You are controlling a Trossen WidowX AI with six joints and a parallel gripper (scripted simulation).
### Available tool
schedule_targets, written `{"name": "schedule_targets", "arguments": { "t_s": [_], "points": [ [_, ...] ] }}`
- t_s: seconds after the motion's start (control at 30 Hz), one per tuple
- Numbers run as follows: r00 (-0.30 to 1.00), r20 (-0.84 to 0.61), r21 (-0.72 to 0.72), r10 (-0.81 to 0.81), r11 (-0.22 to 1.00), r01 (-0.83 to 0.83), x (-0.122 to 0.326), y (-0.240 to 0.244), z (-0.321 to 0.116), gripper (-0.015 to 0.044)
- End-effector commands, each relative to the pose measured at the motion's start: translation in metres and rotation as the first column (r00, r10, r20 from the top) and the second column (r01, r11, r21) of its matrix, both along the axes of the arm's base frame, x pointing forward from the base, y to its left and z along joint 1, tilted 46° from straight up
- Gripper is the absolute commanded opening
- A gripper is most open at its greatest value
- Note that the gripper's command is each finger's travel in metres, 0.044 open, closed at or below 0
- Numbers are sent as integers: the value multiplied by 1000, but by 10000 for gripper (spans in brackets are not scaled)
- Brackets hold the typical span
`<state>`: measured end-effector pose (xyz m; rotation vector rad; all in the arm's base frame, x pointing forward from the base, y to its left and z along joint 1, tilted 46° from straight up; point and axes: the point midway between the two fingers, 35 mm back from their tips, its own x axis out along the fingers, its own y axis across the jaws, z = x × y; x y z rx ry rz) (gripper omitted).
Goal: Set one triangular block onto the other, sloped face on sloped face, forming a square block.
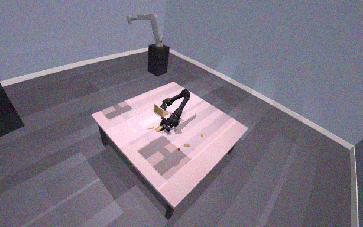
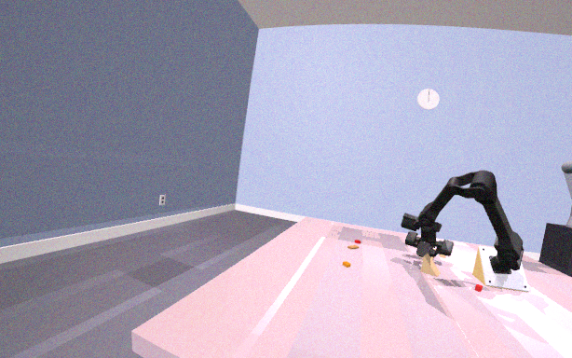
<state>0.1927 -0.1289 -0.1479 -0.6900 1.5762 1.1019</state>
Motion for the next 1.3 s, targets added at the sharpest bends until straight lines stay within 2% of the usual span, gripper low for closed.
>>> {"name": "schedule_targets", "arguments": {
  "t_s": [0.0,0.07,0.3,0.33,0.93,1.27],
  "points": [
    [1000,1,0,0,1000,0,0,0,0,203],
    [1000,1,0,0,1000,0,0,0,0,190],
    [1000,1,-1,0,1000,0,1,-8,7,6],
    [1000,1,-1,0,1000,0,1,-11,9,0],
    [1000,-1,-6,0,1000,0,-8,-71,68,0],
    [1000,-1,-6,0,1000,0,-9,-73,70,0]
  ]
}}
